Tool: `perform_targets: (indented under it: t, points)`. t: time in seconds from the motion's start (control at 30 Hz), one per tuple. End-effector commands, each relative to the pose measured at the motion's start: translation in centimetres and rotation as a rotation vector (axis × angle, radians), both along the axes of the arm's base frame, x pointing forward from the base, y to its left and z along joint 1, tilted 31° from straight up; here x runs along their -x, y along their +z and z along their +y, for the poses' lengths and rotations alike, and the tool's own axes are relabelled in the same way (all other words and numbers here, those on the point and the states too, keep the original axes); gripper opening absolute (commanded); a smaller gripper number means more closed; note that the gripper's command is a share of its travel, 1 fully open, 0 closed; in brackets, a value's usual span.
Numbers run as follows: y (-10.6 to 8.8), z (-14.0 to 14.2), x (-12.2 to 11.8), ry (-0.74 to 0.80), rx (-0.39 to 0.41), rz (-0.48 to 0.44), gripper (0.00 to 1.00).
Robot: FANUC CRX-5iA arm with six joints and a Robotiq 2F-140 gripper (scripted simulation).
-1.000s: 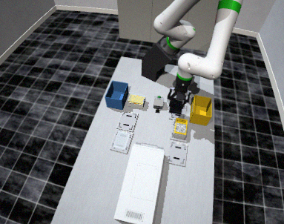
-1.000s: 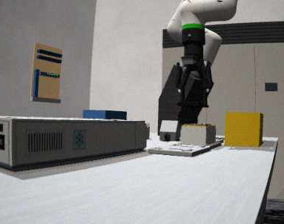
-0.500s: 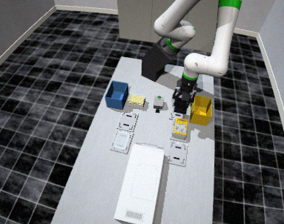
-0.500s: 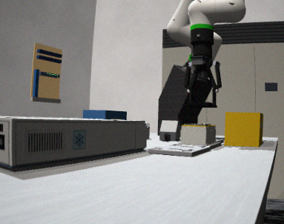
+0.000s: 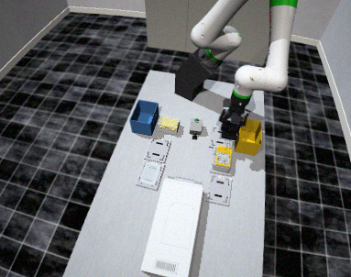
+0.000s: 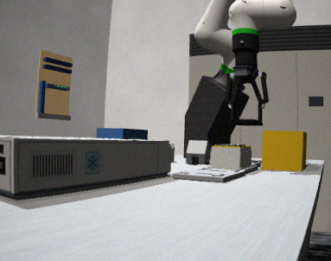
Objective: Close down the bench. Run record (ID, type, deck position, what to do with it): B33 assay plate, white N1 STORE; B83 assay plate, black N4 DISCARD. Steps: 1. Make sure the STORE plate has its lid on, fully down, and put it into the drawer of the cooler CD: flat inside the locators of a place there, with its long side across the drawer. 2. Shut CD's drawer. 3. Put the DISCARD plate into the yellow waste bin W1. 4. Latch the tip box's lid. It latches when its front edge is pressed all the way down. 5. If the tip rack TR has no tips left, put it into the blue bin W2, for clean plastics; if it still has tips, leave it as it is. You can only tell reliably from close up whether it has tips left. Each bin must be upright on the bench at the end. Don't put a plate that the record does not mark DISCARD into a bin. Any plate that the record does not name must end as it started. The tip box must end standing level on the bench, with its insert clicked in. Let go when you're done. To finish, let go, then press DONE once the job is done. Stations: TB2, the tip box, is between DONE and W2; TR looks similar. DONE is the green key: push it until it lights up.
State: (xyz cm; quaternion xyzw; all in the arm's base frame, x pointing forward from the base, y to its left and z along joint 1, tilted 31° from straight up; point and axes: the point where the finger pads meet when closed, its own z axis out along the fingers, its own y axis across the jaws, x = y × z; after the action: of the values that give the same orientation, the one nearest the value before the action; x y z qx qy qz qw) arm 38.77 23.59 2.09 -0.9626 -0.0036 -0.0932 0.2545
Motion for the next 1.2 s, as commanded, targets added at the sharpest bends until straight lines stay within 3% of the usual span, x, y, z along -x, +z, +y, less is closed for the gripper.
perform_targets:
  t: [0.0, 1.17]
  points:
    - [0.4, 0.7, 0.3, -0.001, 0.001, -0.002, 0.10]
    - [3.7, 7.6, 3.4, -0.001, 0.001, -0.001, 0.10]
